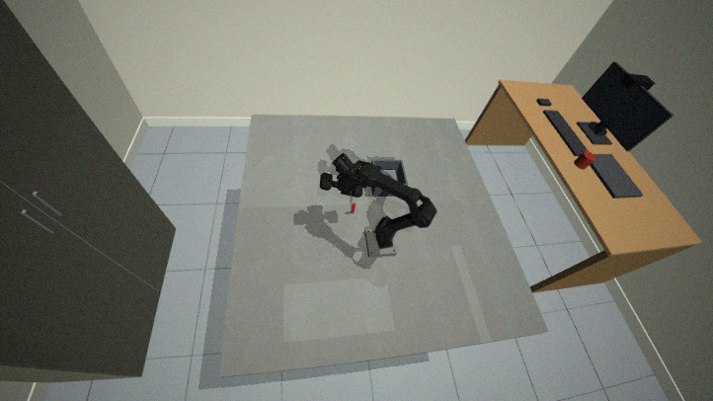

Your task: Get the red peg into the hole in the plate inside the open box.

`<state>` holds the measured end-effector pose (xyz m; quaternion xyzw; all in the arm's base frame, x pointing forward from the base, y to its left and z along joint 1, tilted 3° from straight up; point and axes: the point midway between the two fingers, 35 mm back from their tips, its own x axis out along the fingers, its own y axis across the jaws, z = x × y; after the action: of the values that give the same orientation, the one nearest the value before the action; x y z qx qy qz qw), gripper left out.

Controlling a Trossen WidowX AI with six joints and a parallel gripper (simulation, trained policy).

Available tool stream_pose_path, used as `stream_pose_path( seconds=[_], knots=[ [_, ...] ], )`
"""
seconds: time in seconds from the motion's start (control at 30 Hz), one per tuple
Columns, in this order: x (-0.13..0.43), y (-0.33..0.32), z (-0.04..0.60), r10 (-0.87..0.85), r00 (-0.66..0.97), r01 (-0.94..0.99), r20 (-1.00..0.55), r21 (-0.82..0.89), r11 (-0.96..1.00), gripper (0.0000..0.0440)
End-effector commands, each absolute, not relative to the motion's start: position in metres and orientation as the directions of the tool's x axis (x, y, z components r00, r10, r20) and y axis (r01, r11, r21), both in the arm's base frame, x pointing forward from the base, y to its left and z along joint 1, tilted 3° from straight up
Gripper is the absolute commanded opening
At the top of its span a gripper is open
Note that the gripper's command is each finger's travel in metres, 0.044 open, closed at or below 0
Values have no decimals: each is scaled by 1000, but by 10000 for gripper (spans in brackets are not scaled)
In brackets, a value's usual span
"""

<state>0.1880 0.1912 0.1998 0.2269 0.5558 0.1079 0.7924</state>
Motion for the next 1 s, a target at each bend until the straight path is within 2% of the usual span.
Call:
stream_pose_path(
  seconds=[0.0,0.3,0.57,0.97],
  knots=[
    [192,171,187,338,341,206,-877,420,884,440],
    [190,130,156,163,256,468,-953,270,841,440],
    [185,110,119,57,174,623,-983,154,767,440],
    [185,103,59,13,164,745,-986,132,654,440]
  ],
)
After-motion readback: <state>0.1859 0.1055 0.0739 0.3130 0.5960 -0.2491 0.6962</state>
